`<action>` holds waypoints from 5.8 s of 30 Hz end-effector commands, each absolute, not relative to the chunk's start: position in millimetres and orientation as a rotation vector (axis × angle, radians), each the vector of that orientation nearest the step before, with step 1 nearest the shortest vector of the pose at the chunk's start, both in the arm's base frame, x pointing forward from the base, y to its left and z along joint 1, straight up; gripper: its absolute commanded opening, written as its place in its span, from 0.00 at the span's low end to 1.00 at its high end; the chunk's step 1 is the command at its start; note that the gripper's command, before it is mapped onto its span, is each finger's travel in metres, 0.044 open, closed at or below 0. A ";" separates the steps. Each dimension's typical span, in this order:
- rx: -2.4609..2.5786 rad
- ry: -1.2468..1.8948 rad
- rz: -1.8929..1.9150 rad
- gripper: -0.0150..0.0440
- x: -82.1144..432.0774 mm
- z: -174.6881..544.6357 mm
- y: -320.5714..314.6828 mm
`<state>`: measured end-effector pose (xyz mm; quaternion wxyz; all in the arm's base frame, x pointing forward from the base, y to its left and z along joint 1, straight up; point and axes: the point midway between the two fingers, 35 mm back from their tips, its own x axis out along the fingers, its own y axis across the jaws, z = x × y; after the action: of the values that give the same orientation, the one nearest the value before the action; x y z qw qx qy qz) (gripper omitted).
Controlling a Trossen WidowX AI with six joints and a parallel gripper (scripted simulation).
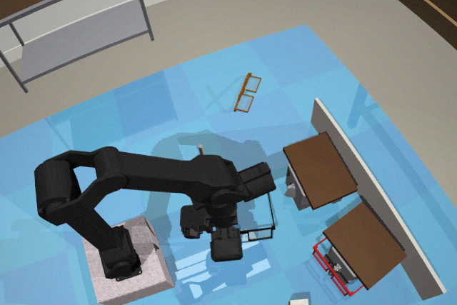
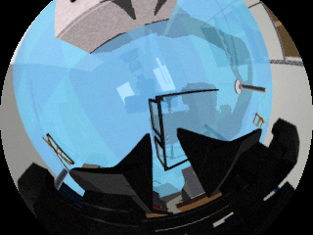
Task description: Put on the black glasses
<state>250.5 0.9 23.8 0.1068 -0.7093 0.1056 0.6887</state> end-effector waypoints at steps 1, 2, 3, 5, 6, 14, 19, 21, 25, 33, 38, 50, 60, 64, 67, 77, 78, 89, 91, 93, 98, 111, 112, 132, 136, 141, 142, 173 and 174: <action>-2.091 0.311 2.024 0.59 251.3 23.4 0.9; -2.091 0.311 2.024 0.59 251.3 23.4 0.9; -2.091 0.311 2.024 0.59 251.3 23.4 0.9; -2.091 0.311 2.024 0.59 251.3 23.4 0.9; -2.091 0.311 2.024 0.59 251.3 23.4 0.9; -2.085 0.304 2.031 0.49 250.3 28.3 5.7; -2.085 0.304 2.031 0.49 250.3 28.3 5.7; -2.085 0.304 2.031 0.49 250.4 27.5 5.7; -2.085 0.304 2.031 0.49 251.1 22.7 5.8; -2.085 0.304 2.031 0.49 252.4 9.5 5.8; -2.085 0.304 2.031 0.49 252.9 1.2 5.8; -2.085 0.304 2.031 0.49 252.6 -18.5 5.9; -2.085 0.304 2.031 0.49 251.5 -32.1 5.9; -2.090 0.304 2.034 0.46 252.2 -28.9 5.2; -2.090 0.304 2.034 0.42 252.2 -28.9 5.2; -2.090 0.304 2.034 0.31 252.2 -28.9 5.2; -2.090 0.304 2.034 0.30 252.2 -28.9 5.2; -2.090 0.304 2.034 0.25 252.8 -25.8 5.2; -2.090 0.304 2.033 0.25 254.0 -18.3 5.2; -2.089 0.304 2.033 0.25 255.0 -6.6 5.2; -2.088 0.304 2.032 0.25 254.7 26.5 5.2; -2.072 0.307 2.015 0.25 251.5 69.6 1.8; -2.063 0.309 2.005 0.25 251.3 70.1 0.1; -1.842 0.358 1.672 0.25 241.1 87.2 -49.6; -1.807 0.365 1.599 0.25 238.2 91.4 -59.3; -1.766 0.375 1.506 0.25 234.0 97.0 -71.3; -1.759 0.376 1.487 0.25 233.1 98.2 -73.7; -1.597 0.429 0.874 0.25 193.2 141.3 -143.3; -1.594 0.431 0.854 0.25 191.5 142.8 -145.3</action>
<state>196.9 -139.7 136.7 0.5836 -0.6849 0.1853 0.3950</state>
